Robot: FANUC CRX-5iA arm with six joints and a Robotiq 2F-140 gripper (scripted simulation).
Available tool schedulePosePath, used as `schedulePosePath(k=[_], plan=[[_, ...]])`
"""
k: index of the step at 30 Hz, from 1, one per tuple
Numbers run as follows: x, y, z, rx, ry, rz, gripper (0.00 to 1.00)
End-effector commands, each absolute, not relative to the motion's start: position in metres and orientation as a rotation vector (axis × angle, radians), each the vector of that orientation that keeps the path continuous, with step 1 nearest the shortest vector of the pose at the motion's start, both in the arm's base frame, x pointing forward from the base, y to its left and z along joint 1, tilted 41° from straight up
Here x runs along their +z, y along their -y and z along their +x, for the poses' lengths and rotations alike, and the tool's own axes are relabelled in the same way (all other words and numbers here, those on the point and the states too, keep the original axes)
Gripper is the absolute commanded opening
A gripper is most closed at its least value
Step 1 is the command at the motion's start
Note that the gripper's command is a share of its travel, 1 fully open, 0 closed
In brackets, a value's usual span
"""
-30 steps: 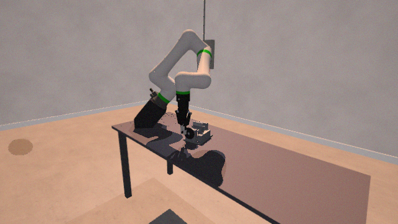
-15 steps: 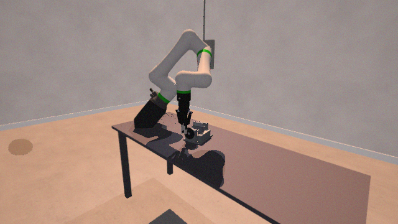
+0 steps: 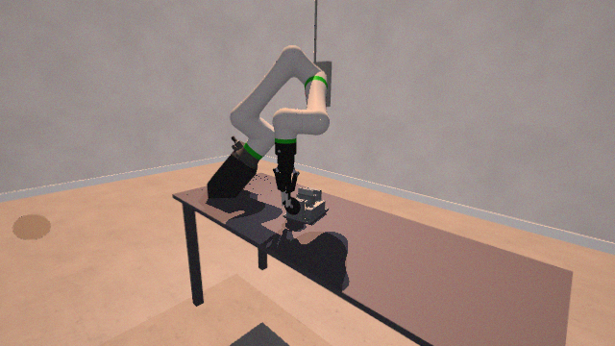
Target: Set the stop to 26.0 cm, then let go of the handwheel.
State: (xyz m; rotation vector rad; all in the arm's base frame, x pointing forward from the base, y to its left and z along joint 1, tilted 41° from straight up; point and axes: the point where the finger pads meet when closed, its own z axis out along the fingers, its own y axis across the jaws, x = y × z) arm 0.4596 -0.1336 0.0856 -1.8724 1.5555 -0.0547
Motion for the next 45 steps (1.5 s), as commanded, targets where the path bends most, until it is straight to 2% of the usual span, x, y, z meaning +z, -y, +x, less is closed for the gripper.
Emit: schedulePosePath(k=[1,45], plan=[[0.088,0.134,0.462,-0.056,-1.556,-1.872,0.04],[0.086,0.119,0.506,-0.056,-1.556,-1.872,0.04]])
